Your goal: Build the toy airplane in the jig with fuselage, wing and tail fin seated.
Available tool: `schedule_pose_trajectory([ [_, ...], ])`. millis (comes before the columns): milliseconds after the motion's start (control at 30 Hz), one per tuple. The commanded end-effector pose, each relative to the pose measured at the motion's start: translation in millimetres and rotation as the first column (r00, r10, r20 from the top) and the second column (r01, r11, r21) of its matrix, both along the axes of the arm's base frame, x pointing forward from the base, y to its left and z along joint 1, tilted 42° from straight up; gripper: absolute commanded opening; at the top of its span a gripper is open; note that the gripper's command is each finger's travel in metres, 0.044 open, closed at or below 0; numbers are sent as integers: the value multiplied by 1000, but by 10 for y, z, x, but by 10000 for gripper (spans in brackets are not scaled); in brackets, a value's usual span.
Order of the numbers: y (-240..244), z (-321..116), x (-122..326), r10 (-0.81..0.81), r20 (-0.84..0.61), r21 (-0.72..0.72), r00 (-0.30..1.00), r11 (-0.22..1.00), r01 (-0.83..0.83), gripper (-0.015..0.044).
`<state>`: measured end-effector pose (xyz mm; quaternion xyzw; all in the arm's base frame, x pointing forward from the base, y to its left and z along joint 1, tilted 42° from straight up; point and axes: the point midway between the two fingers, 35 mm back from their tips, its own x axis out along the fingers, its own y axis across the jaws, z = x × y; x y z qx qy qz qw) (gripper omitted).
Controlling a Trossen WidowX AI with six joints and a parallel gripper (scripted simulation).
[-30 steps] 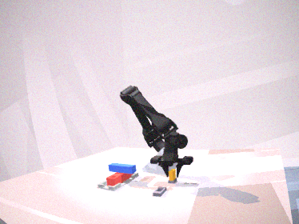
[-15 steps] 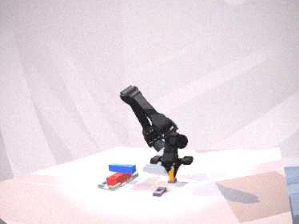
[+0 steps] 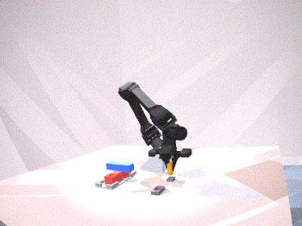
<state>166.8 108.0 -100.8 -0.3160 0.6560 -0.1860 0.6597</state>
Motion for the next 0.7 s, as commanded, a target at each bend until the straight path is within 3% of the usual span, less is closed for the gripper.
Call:
schedule_pose_trajectory([
  [0,110,75,7,-7,6,9,1000,1000,7,0],
  [667,522,544,-28,12,9,12,1000,1000,-12,0],
])
